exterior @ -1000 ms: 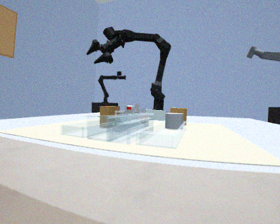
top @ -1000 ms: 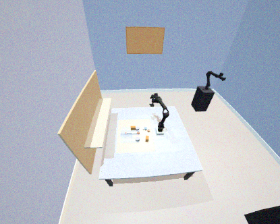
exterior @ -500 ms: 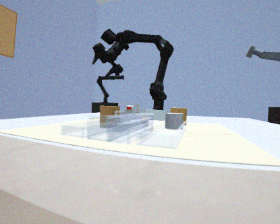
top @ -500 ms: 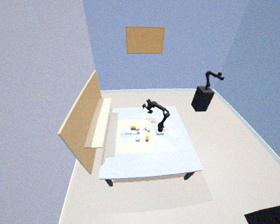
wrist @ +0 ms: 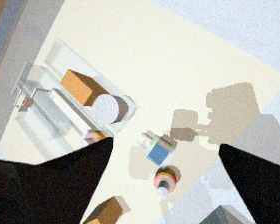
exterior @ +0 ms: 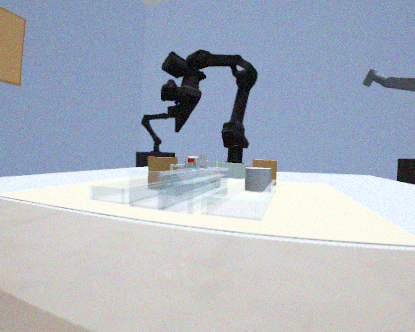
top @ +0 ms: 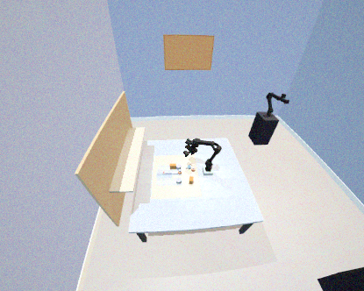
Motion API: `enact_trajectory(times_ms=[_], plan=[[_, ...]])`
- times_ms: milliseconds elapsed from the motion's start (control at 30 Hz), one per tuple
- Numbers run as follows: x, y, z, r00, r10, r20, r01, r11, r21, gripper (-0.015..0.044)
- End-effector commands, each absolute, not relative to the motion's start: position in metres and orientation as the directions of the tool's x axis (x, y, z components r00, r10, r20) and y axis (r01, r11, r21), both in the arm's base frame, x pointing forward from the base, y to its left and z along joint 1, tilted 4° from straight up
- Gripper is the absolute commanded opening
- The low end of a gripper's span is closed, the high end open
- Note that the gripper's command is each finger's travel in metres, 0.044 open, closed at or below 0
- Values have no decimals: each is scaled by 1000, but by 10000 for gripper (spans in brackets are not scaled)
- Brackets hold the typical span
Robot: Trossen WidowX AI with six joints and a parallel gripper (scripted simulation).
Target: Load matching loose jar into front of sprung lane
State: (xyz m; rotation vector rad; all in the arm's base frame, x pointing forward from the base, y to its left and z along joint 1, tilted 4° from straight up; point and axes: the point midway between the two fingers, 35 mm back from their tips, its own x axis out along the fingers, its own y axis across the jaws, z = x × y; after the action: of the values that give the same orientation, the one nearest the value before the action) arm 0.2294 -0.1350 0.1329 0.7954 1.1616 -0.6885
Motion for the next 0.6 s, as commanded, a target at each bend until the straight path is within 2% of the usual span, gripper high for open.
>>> enact_trajectory(times_ms=[0,167,567], plan=[[204,-75,96,79,17,-997,362,931,45,440],[183,-47,80,-30,33,-999,6,999,33,440],[181,-41,80,-34,34,-999,-6,999,34,440]])
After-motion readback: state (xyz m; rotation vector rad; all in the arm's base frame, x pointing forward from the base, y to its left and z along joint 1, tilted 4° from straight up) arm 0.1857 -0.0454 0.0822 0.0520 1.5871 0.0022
